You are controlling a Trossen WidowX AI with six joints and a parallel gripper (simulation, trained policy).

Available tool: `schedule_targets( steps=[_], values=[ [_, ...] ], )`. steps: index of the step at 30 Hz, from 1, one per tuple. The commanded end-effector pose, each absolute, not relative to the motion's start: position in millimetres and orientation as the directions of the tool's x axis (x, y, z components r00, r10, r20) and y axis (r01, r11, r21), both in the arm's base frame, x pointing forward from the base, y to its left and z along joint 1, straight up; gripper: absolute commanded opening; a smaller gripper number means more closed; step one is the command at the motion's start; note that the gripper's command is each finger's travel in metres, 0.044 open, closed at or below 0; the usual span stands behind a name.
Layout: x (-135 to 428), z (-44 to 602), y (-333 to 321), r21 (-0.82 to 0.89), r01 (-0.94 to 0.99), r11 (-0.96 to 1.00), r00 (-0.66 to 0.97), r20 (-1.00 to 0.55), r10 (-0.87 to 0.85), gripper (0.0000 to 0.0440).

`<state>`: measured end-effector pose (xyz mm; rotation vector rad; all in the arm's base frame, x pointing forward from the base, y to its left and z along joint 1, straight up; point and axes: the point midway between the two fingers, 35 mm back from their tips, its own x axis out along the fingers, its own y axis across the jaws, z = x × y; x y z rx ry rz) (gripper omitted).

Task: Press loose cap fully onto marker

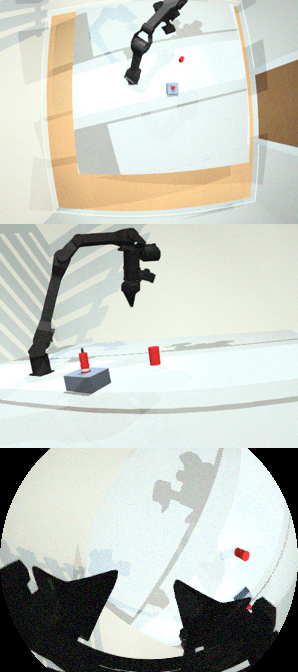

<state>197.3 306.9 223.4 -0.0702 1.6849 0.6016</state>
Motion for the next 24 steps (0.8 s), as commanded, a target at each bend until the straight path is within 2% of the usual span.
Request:
schedule_targets(
  steps=[1,24],
  values=[
    [212,219,302,0.331,-0.366,0.870,-0.200,-0.941,0.274,0.0332],
    [287,204,249,0.237,-0.282,0.930,-0.097,-0.971,0.219,0.0327]
  ],
)
